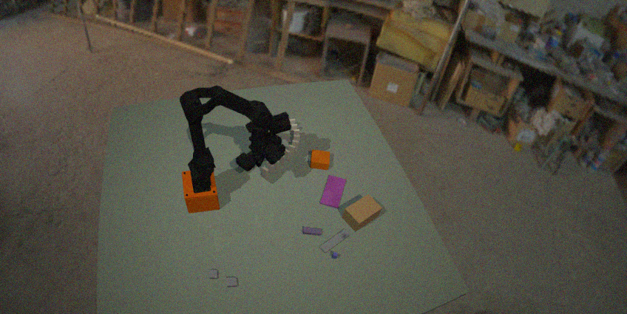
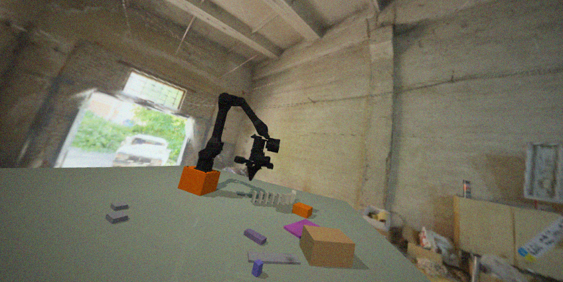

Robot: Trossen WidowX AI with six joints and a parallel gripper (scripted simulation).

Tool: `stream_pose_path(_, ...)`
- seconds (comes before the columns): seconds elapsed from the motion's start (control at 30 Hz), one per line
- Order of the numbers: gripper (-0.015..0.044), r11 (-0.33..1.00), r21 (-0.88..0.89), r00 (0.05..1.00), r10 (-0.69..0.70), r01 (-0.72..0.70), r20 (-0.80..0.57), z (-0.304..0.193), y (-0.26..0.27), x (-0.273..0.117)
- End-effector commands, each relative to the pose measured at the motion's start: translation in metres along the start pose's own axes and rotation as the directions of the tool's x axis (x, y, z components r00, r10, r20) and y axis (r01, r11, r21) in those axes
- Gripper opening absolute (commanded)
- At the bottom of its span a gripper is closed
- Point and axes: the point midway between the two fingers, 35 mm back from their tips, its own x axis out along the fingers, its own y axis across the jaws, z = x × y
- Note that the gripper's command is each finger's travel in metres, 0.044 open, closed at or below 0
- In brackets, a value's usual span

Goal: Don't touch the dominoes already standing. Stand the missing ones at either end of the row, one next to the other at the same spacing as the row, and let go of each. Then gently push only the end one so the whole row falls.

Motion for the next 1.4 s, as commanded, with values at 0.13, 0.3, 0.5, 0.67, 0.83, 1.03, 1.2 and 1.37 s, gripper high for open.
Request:
stream_pose_path(0.13, 0.0000, 1.000, 0.005, 1.000, 0.000, 0.000, 0.004, 0.001, 0.000, 0.000)
stream_pose_path(0.3, 0.0000, 1.000, 0.005, 1.000, 0.000, 0.000, 0.004, 0.001, 0.000, 0.000)
stream_pose_path(0.5, 0.0000, 1.000, 0.005, 1.000, 0.000, 0.000, 0.004, 0.001, 0.000, 0.000)
stream_pose_path(0.67, 0.0000, 1.000, 0.005, 1.000, 0.000, 0.000, 0.004, 0.001, 0.000, 0.000)
stream_pose_path(0.83, 0.0000, 1.000, 0.005, 1.000, 0.000, 0.000, 0.004, 0.001, 0.000, 0.000)
stream_pose_path(1.03, 0.0000, 1.000, 0.005, 1.000, 0.000, 0.000, 0.004, 0.002, 0.002, 0.042)
stream_pose_path(1.2, 0.0000, 1.000, 0.005, 1.000, -0.001, 0.001, 0.004, 0.000, -0.003, 0.081)
stream_pose_path(1.37, 0.0000, 1.000, 0.005, 1.000, -0.001, 0.001, 0.004, 0.000, -0.001, 0.081)
